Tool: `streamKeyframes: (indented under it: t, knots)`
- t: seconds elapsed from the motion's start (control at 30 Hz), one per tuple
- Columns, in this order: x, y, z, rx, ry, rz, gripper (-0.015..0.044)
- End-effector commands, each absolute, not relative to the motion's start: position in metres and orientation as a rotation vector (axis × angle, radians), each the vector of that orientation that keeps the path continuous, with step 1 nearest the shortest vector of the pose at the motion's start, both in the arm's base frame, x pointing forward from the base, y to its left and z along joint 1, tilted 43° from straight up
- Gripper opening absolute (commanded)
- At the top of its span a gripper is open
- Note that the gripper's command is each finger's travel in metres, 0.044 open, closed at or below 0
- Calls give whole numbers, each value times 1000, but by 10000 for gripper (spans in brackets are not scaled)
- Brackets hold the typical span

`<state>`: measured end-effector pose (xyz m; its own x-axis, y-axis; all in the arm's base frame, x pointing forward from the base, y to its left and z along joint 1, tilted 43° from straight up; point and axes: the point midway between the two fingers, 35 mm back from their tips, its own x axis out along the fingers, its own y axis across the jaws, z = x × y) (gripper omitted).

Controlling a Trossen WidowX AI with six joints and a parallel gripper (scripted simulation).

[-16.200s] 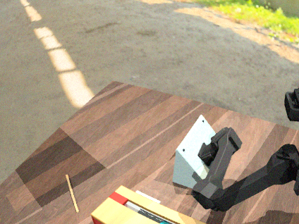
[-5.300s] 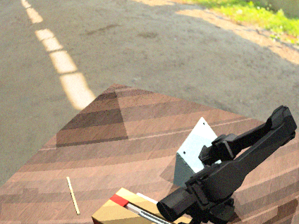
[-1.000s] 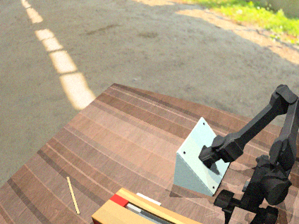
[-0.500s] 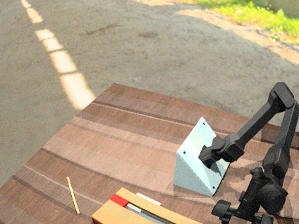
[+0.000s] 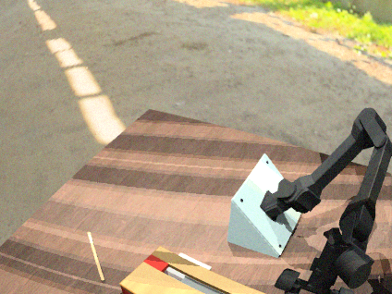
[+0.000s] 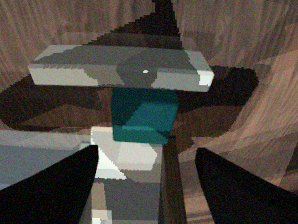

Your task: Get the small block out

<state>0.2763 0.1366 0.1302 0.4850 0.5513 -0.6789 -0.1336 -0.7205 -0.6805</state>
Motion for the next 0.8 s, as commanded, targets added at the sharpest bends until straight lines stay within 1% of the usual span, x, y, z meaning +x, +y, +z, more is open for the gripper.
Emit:
streamKeyframes:
  t: [0.0, 0.47, 0.7, 0.77]
  knots:
    - [276, 142, 122, -2035, -333, 1276, 285]
    - [275, 155, 107, -2032, -335, 1274, 285]
    - [275, 155, 107, -2032, -335, 1274, 101]
    - [275, 155, 107, -2032, -335, 1274, 88]
